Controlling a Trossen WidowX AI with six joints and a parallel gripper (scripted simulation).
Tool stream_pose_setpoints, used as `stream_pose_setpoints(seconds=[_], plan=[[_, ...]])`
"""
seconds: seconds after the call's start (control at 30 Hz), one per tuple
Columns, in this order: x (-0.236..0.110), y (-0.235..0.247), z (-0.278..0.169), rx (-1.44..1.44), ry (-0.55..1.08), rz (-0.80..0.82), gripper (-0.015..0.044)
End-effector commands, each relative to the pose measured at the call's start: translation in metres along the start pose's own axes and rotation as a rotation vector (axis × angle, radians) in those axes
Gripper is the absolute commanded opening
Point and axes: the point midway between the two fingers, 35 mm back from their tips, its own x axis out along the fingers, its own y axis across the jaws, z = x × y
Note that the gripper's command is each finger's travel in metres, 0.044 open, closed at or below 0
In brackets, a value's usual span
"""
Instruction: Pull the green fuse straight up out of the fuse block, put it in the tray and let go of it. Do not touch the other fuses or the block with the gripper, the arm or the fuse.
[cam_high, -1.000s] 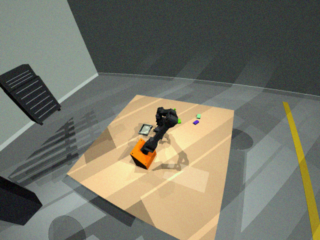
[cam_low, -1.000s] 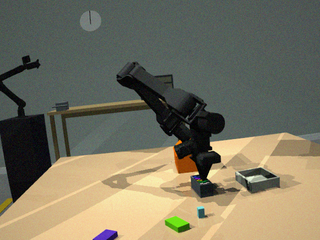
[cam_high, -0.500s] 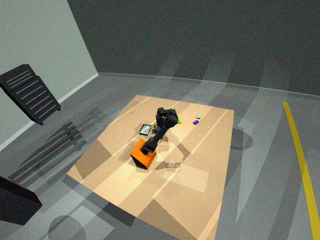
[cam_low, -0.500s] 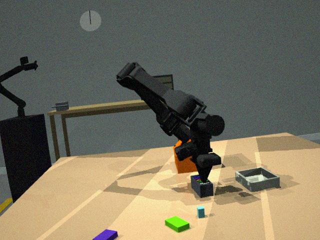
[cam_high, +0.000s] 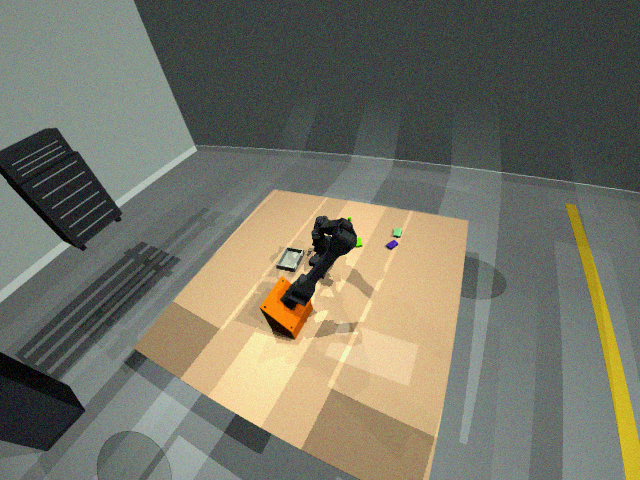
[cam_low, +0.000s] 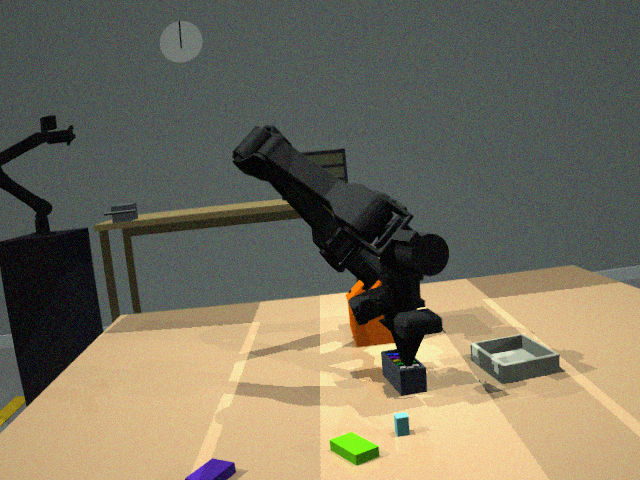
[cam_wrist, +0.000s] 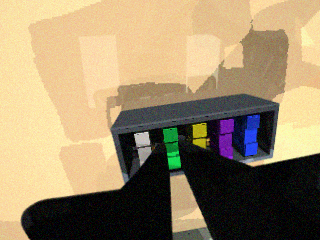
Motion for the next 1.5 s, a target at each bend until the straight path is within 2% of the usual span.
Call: stream_pose_setpoints(seconds=[0.0,0.1,1.47], plan=[[0.0,0.0,0.0,0.0,0.0,0.0,0.0019],[0.0,0.0,0.0,0.0,0.0,0.0,0.0],[-0.018,0.001,0.0,-0.001,0.0,0.0,0.0]])
